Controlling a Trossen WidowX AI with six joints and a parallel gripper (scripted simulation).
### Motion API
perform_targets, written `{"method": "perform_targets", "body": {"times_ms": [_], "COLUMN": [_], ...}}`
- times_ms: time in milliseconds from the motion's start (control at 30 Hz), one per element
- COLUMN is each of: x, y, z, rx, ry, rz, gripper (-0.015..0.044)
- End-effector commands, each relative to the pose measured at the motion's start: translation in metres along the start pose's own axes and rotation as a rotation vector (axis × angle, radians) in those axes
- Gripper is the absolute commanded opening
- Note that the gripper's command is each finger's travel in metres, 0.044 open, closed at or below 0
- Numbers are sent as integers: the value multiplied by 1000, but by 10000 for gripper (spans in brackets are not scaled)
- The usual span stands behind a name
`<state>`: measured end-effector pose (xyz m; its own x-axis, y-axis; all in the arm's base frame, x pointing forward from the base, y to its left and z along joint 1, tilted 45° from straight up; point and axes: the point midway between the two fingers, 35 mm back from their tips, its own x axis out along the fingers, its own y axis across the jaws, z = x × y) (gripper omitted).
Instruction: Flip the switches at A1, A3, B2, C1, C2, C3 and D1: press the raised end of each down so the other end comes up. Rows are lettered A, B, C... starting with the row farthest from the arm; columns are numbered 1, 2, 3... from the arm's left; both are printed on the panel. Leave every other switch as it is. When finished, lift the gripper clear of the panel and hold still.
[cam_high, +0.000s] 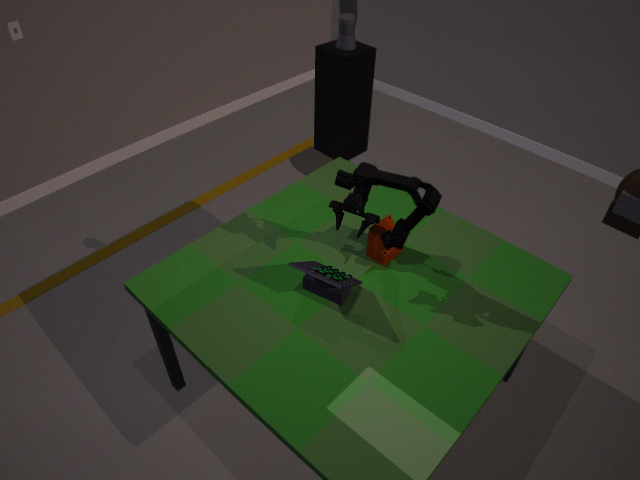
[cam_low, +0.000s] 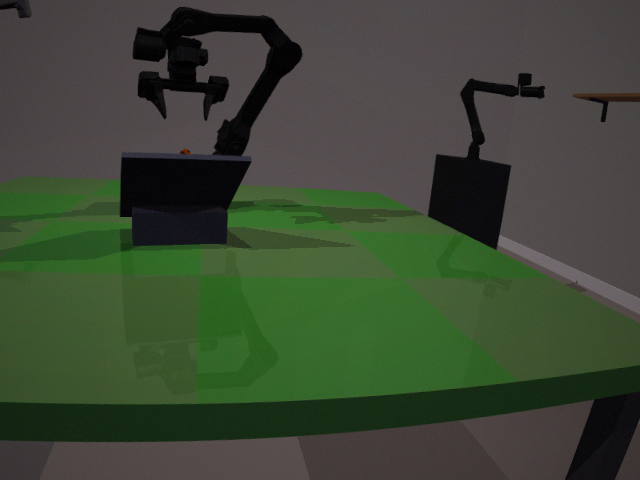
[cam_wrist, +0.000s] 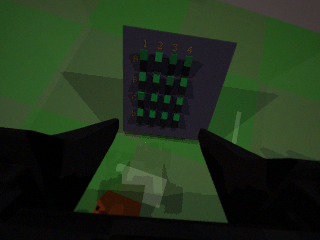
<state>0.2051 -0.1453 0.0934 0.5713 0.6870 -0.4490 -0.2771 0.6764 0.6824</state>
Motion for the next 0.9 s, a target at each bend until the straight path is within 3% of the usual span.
{"method": "perform_targets", "body": {"times_ms": [0,300,467,633,767,867], "x": [2,81,87,89,120,122], "y": [0,38,44,44,44,44], "z": [1,70,75,75,76,76], "rx": [0,-3,1,1,1,1], "ry": [2,1,-5,-3,19,20], "rz": [-3,-28,-18,-18,-17,-16], "gripper": [374,137,6,0,0,0]}}
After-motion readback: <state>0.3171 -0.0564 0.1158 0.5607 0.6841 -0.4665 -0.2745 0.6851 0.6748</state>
